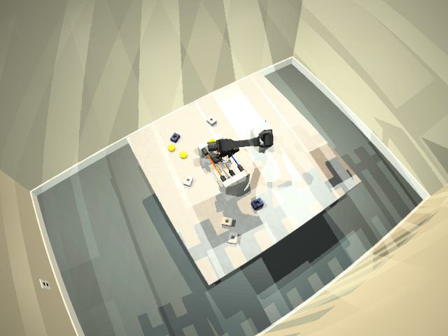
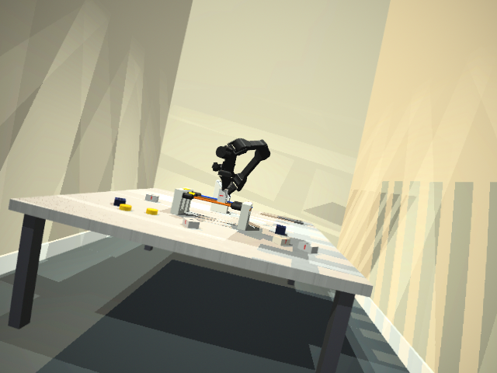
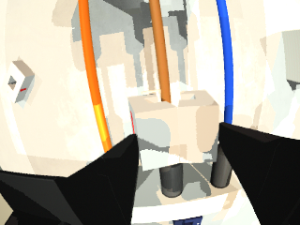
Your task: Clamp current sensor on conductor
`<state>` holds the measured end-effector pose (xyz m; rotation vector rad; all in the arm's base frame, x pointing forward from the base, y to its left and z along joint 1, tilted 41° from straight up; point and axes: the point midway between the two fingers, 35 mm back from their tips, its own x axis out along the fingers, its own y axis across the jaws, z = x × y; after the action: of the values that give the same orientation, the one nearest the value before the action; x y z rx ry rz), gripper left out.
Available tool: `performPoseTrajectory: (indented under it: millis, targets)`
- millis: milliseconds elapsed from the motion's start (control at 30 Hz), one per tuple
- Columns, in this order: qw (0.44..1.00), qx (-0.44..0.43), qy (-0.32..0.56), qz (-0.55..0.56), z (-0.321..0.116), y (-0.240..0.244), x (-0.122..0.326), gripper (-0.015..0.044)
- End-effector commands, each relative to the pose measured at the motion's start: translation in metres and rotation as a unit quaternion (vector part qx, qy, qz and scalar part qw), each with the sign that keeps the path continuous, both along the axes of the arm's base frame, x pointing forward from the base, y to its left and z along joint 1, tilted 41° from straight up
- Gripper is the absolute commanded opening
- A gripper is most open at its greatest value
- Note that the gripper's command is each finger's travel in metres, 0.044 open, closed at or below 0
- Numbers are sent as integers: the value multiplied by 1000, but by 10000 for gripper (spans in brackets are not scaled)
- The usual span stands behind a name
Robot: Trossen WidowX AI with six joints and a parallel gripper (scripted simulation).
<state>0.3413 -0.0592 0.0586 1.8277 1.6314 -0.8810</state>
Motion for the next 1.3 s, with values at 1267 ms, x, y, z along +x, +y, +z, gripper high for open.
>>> performPoseTrajectory:
  millis: [1267]
  targets:
    - [1000,1,-1,1,-23,21,2,0]
